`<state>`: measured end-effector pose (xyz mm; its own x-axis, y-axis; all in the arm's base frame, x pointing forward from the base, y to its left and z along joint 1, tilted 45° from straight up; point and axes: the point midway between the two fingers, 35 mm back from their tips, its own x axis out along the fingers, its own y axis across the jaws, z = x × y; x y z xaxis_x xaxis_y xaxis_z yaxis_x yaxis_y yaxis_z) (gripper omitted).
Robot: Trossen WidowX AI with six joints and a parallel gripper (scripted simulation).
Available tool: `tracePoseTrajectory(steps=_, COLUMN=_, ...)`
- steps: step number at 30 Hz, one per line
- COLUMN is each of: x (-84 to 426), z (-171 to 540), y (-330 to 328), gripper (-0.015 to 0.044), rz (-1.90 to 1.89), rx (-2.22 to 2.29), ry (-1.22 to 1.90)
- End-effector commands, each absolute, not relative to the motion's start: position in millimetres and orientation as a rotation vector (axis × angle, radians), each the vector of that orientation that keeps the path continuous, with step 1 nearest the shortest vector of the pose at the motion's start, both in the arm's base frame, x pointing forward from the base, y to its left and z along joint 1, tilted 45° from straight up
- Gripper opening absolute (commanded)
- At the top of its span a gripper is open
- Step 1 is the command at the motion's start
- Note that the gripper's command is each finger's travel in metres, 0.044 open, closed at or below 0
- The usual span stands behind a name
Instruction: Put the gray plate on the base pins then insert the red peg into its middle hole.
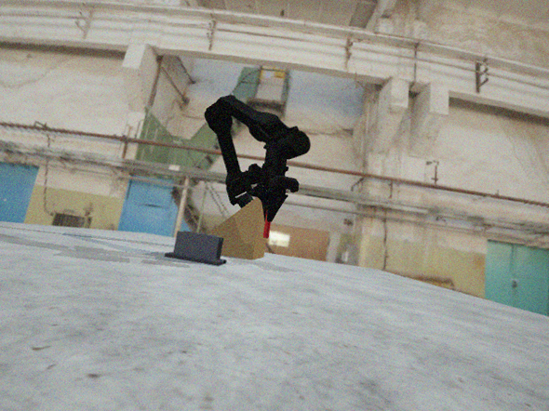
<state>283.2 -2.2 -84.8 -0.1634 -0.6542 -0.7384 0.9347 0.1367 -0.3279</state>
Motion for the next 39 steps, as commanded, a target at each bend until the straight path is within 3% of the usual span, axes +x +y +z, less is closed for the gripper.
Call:
tracePoseTrajectory(steps=1, x=290, z=-78, y=-9, gripper=0.0, rz=-1.452, rx=0.377, ry=0.969)
tracePoseTrajectory(steps=39, x=332, z=-15, y=-86, gripper=0.0, rz=-1.454, rx=0.364, ry=0.955)
